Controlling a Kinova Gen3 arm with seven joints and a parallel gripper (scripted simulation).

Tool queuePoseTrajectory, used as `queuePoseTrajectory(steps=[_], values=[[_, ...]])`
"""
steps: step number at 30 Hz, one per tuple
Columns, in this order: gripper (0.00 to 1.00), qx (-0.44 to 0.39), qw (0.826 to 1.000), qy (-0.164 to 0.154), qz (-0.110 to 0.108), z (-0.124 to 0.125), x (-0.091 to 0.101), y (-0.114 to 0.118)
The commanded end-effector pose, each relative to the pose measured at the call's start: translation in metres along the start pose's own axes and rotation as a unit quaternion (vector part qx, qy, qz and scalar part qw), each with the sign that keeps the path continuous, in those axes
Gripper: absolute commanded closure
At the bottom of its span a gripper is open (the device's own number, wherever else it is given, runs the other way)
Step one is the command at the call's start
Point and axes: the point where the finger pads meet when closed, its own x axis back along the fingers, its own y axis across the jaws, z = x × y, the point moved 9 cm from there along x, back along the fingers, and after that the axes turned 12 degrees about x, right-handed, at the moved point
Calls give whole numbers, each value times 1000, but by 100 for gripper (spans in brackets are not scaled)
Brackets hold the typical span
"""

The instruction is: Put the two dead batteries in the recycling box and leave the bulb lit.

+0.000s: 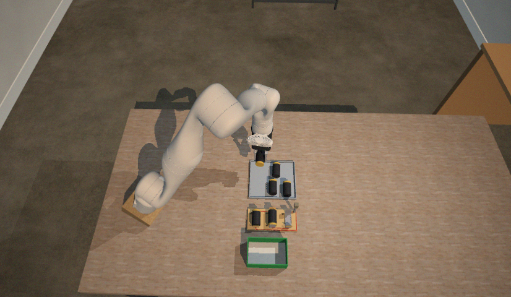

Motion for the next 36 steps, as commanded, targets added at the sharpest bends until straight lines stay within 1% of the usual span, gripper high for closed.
queuePoseTrajectory(steps=[1, 26, 36], values=[[43, -1, 1000, -1, 1, 0, 1, 0], [43, -31, 1000, -1, 1, 0, 1, 0], [43, -64, 998, -1, 1, 0, 1, 0]])
